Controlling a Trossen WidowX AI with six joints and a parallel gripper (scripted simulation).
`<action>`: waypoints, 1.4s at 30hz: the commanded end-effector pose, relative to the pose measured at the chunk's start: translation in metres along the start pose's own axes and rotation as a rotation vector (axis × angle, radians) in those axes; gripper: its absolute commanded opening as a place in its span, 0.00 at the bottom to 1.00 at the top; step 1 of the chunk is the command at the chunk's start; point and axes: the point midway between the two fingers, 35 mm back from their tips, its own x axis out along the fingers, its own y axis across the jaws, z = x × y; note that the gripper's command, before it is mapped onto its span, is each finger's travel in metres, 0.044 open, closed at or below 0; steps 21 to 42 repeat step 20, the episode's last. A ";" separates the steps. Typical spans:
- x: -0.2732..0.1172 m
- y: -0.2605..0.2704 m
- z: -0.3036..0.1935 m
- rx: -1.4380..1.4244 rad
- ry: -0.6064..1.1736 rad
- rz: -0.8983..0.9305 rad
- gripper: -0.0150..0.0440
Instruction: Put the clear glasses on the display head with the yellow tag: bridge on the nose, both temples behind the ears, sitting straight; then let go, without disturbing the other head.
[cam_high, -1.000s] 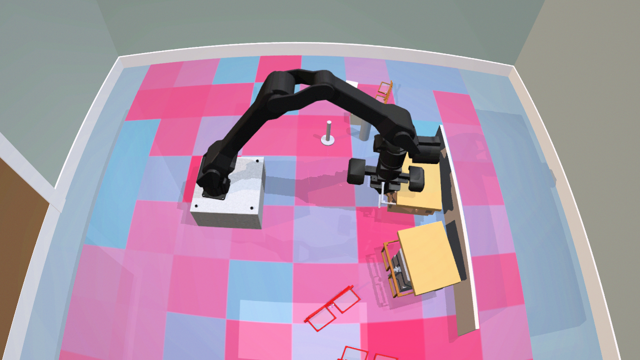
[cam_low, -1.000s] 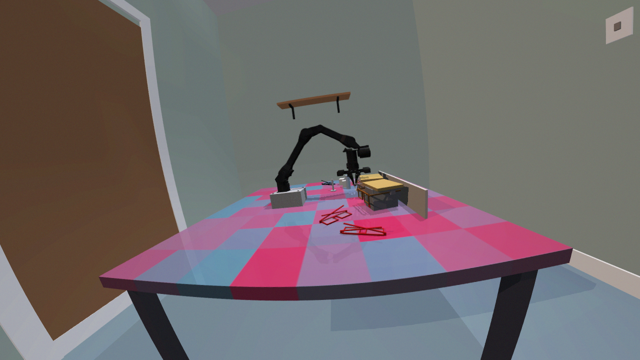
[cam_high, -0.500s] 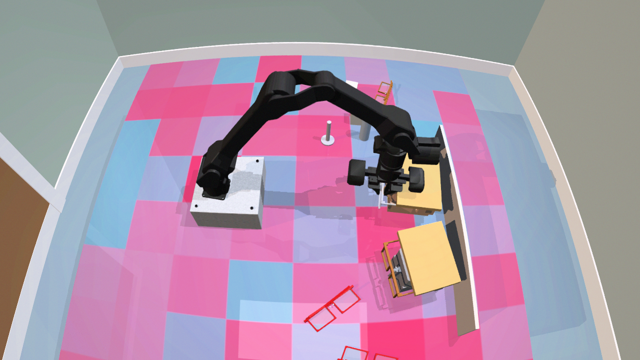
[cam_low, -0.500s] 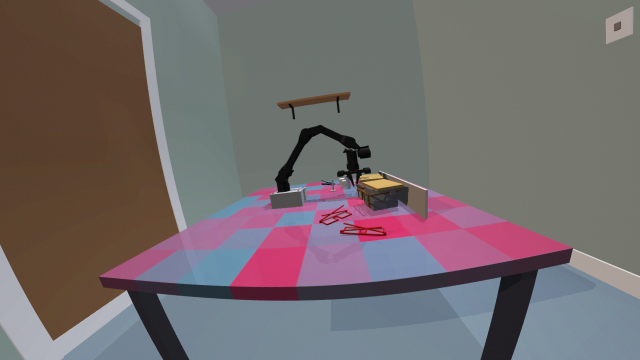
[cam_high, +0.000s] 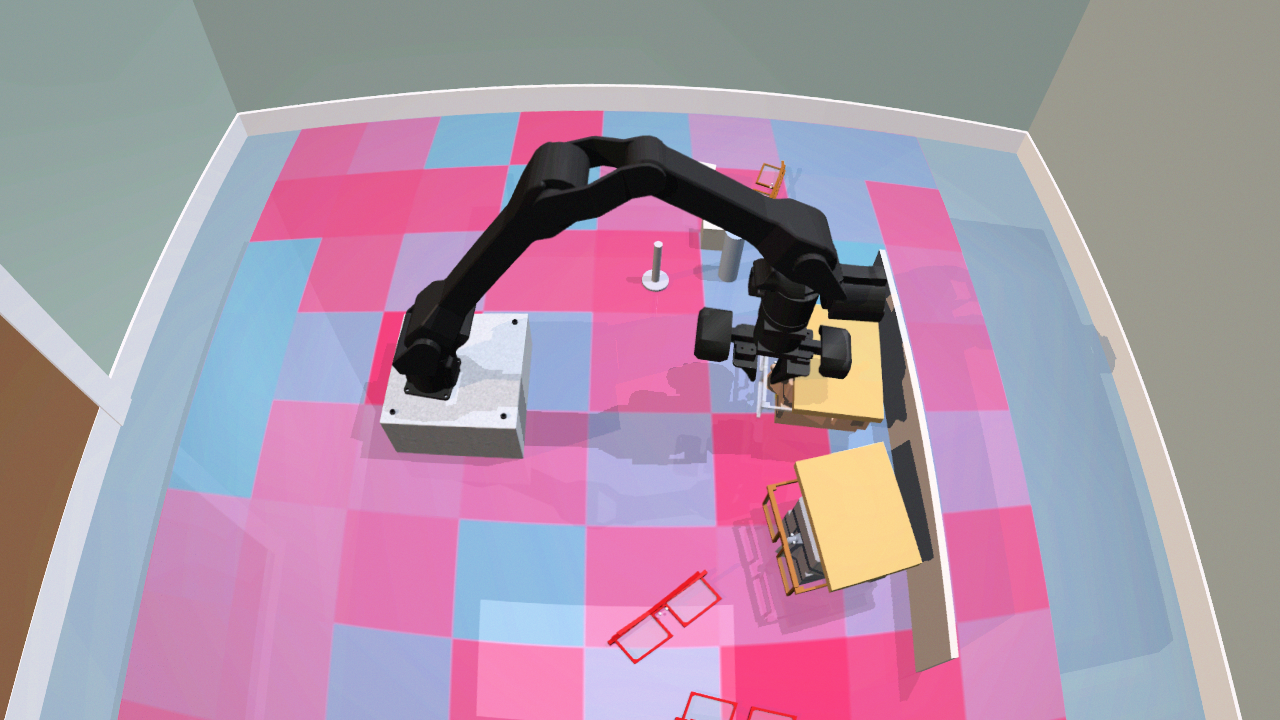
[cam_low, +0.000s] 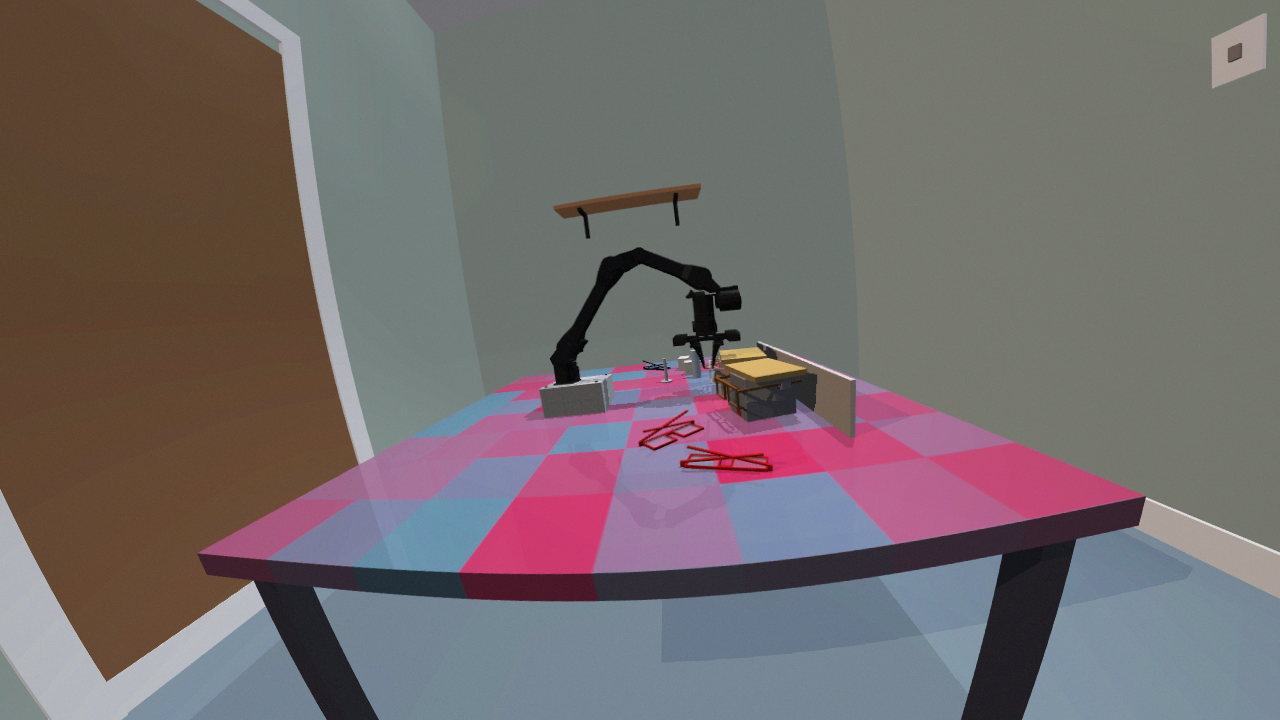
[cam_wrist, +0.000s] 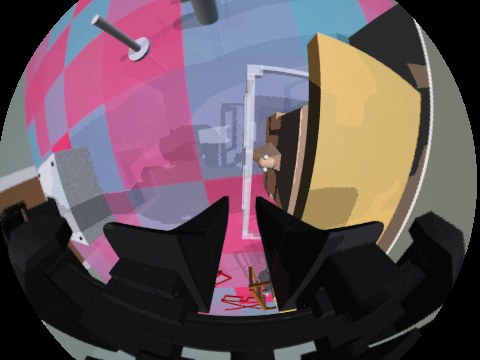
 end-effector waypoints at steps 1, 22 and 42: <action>-0.013 -0.002 0.000 -0.006 0.001 -0.012 0.44; -0.029 0.053 0.000 -0.006 0.002 -0.007 0.44; -0.029 0.053 0.000 -0.006 0.002 -0.007 0.44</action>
